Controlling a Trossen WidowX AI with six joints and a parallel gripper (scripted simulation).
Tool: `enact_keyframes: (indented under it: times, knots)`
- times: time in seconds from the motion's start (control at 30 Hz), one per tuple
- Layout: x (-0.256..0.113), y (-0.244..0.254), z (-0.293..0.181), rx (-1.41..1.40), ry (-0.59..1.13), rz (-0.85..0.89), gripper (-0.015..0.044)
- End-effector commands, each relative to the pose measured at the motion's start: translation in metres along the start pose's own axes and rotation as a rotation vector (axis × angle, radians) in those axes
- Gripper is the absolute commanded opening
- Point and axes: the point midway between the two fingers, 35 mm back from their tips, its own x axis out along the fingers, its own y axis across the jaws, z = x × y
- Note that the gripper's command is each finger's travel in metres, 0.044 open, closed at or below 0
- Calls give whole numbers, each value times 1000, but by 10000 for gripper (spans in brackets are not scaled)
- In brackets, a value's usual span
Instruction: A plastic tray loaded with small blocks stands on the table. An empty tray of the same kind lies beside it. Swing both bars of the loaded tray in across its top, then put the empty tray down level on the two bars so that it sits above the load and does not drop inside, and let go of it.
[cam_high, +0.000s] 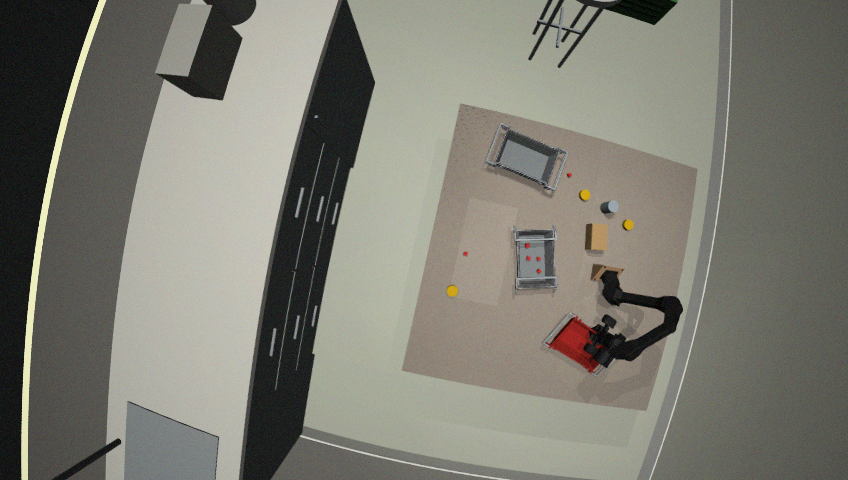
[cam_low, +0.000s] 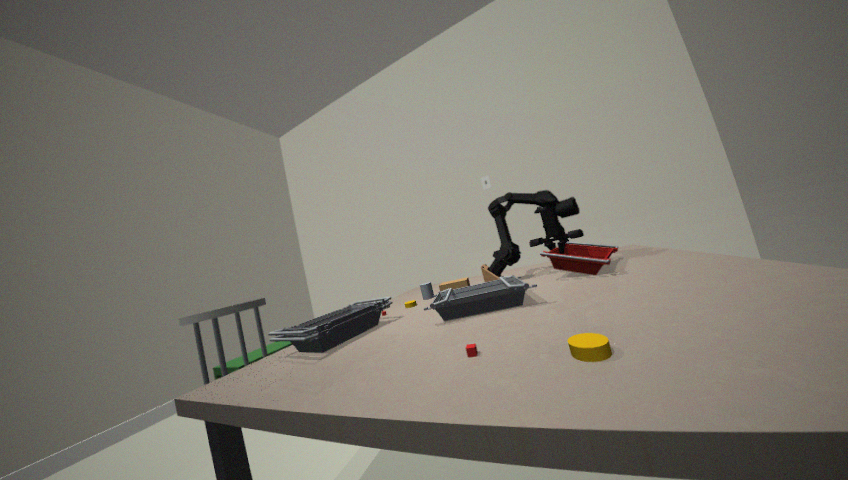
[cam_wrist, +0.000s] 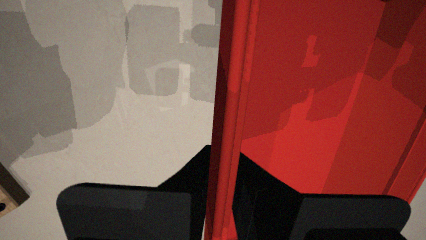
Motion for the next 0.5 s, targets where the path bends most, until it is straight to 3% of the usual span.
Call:
enact_keyframes:
  times: [0.0,0.47]
  knots:
    - [-7,5,0,6,-1,22,0]
    - [-35,4,7,15,-8,-2,0]
